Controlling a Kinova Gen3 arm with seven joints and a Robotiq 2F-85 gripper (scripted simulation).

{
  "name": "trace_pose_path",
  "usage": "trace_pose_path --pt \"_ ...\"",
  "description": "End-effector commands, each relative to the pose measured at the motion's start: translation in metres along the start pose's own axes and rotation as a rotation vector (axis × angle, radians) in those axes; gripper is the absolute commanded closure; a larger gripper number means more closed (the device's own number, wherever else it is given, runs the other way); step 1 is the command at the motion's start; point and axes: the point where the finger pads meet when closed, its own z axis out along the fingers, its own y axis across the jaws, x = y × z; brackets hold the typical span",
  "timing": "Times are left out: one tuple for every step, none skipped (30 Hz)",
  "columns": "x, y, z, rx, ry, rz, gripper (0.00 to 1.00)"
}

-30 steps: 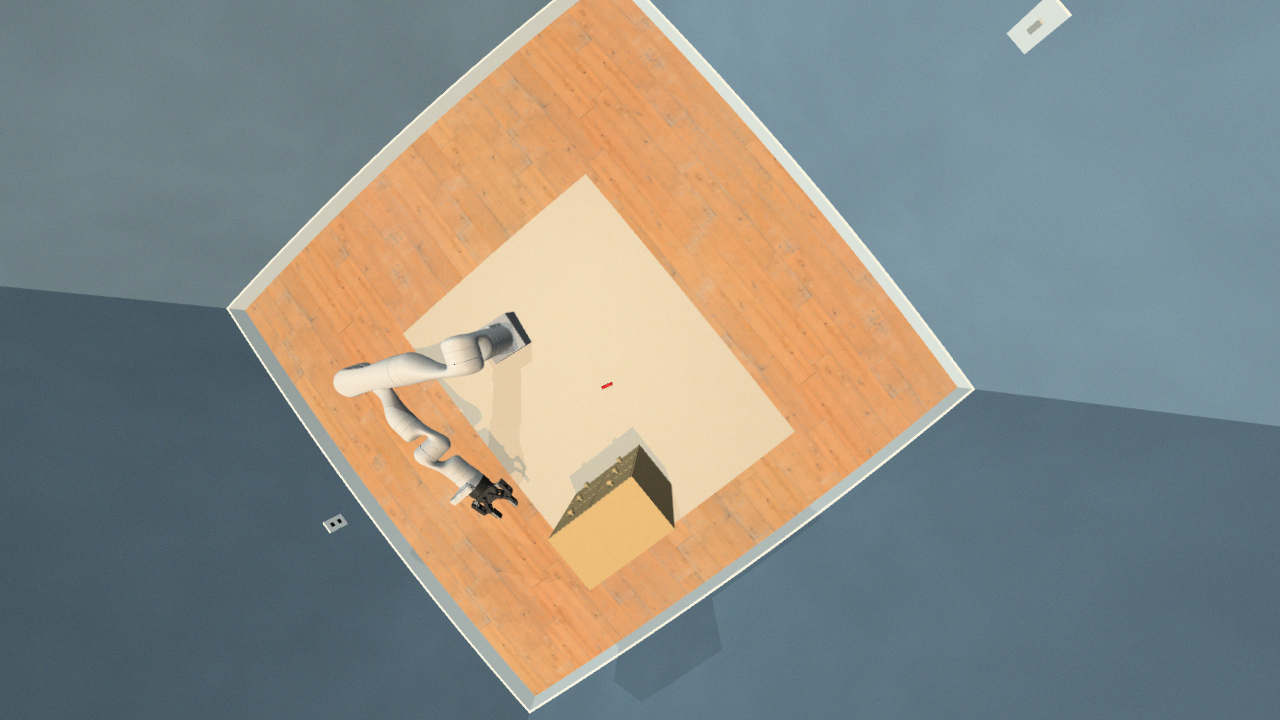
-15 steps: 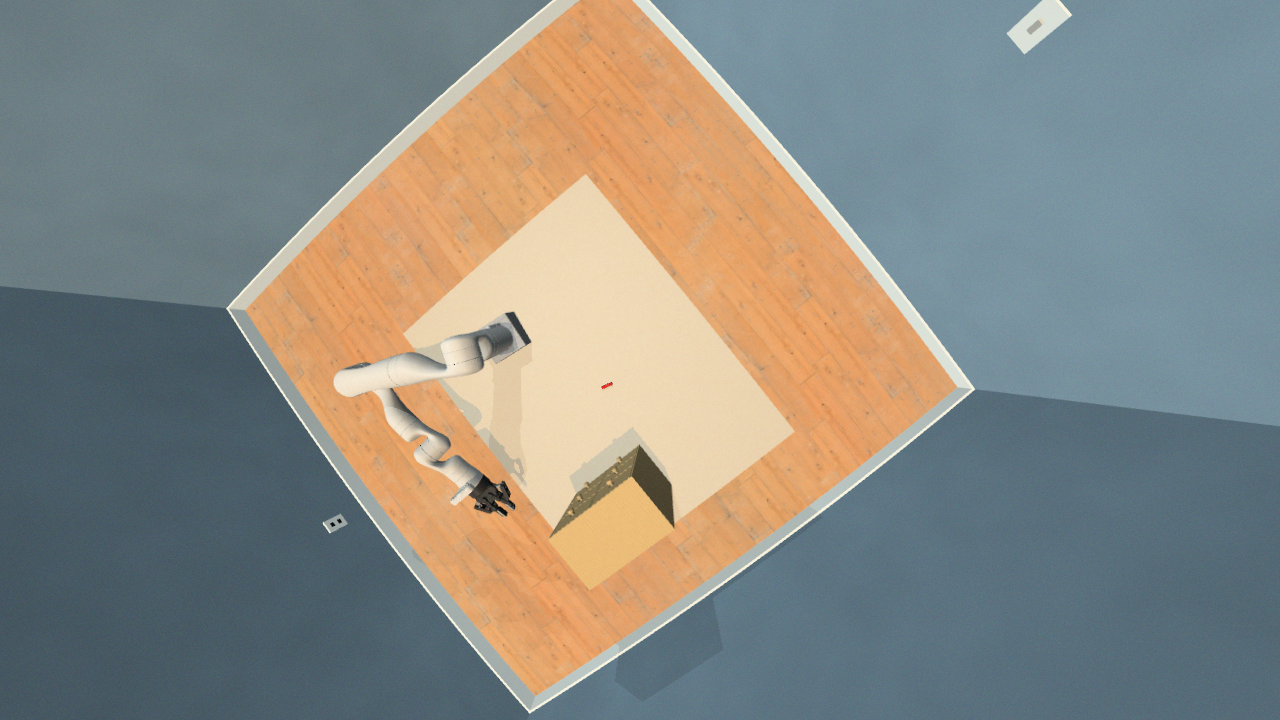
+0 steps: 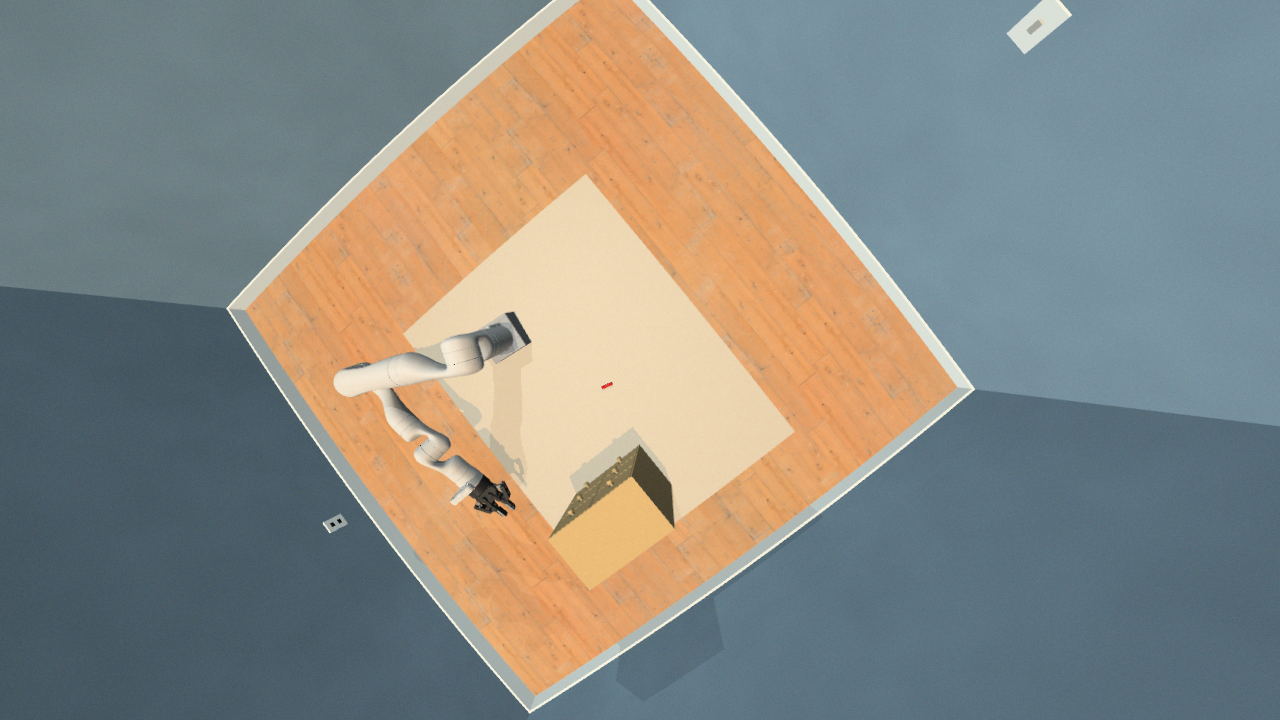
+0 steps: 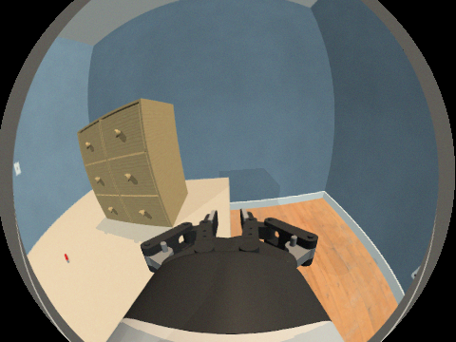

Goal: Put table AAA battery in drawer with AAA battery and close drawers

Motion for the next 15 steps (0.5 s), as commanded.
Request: trace_pose_path --pt "0.001 0.004 -0.0012 -0.009 0.003 -0.008 0.67" --pt "0.001 0.0039 -0.0012 -0.009 0.003 -0.008 0.67" --pt "0.001 0.0038 -0.0011 -0.009 0.003 -0.008 0.67" --pt "0.001 0.0036 -0.0011 -0.009 0.003 -0.008 0.67" --pt "0.0011 0.0033 -0.0011 -0.009 0.003 -0.008 0.67" --pt "0.0011 0.003 -0.0011 -0.008 0.003 -0.008 0.67" --pt "0.0011 0.0027 -0.001 -0.008 0.003 -0.008 0.67" --pt "0.0011 0.0023 -0.001 -0.008 0.003 -0.008 0.67" --pt "0.0012 0.0018 -0.001 -0.007 0.003 -0.009 0.67" --pt "0.0012 0.0012 -0.0009 -0.007 0.004 -0.009 0.67" --pt "0.0013 0.0005 -0.0007 -0.006 0.004 -0.009 0.67" --pt "0.0013 -0.0001 -0.0006 -0.005 0.004 -0.009 0.67" --pt "0.0013 -0.0007 -0.0004 -0.005 0.004 -0.009 0.67" --pt "0.0013 -0.0007 -0.0004 -0.005 0.004 -0.009 0.67" --pt "0.0013 -0.0007 -0.0004 -0.005 0.004 -0.009 0.67"
